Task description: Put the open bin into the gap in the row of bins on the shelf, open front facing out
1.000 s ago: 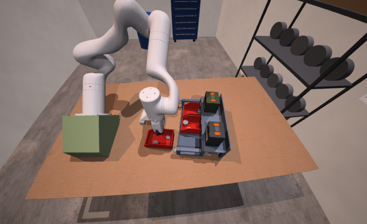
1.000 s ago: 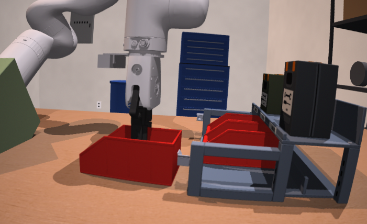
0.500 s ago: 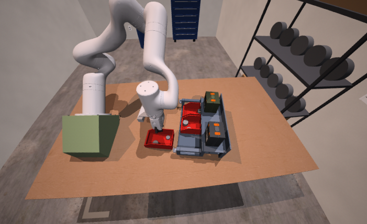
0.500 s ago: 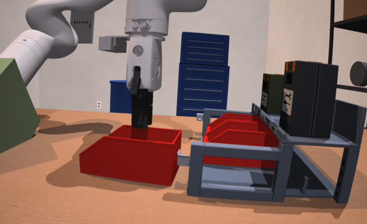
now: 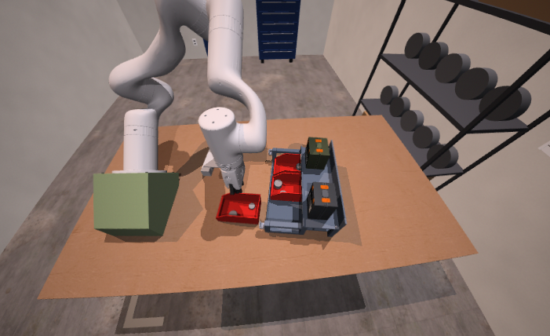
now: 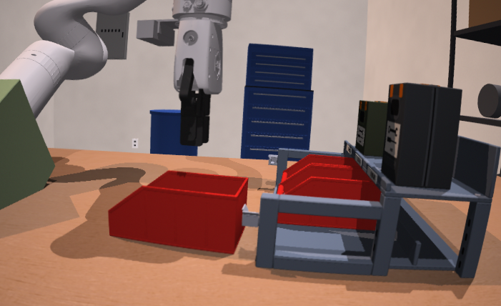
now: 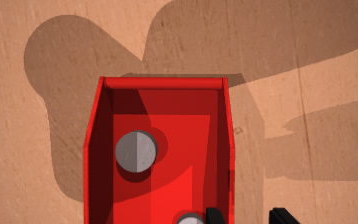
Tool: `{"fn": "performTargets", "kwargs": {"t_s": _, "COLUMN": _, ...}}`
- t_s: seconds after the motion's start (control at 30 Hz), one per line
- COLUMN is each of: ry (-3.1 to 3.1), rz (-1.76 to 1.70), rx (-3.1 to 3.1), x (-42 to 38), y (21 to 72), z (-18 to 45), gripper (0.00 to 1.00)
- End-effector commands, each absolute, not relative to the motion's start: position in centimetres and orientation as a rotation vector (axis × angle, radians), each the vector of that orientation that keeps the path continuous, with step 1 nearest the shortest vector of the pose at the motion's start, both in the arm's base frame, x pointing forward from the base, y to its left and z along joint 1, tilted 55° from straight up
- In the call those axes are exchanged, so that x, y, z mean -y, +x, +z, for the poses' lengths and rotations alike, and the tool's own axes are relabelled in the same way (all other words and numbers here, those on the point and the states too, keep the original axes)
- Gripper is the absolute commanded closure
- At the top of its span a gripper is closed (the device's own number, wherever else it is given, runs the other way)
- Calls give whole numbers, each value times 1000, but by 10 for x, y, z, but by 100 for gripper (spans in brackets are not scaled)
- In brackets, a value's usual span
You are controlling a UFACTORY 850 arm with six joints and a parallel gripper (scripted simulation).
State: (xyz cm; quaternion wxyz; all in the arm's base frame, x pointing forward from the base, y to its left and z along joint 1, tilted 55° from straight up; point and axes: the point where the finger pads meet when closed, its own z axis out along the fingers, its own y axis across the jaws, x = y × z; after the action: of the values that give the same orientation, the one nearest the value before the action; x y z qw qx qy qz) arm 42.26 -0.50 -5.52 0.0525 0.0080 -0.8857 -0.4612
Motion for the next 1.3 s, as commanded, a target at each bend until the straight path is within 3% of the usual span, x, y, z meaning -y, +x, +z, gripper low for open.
{"fn": "performTargets", "kwargs": {"t_s": 0.0, "ry": 25, "rz": -1404, "rx": 2691, "x": 21, "y": 425, "z": -44, "gripper": 71}}
{"fn": "performTargets", "kwargs": {"t_s": 0.83, "ry": 25, "rz": -1404, "rx": 2691, "x": 20, "y": 424, "z": -44, "gripper": 66}}
{"fn": "performTargets", "kwargs": {"t_s": 1.0, "ry": -313, "rz": -1323, "rx": 2579, "x": 25, "y": 457, "z": -67, "gripper": 66}}
{"fn": "performTargets", "kwargs": {"t_s": 1.27, "ry": -313, "rz": -1323, "rx": 2579, "x": 25, "y": 457, "z": -67, "gripper": 66}}
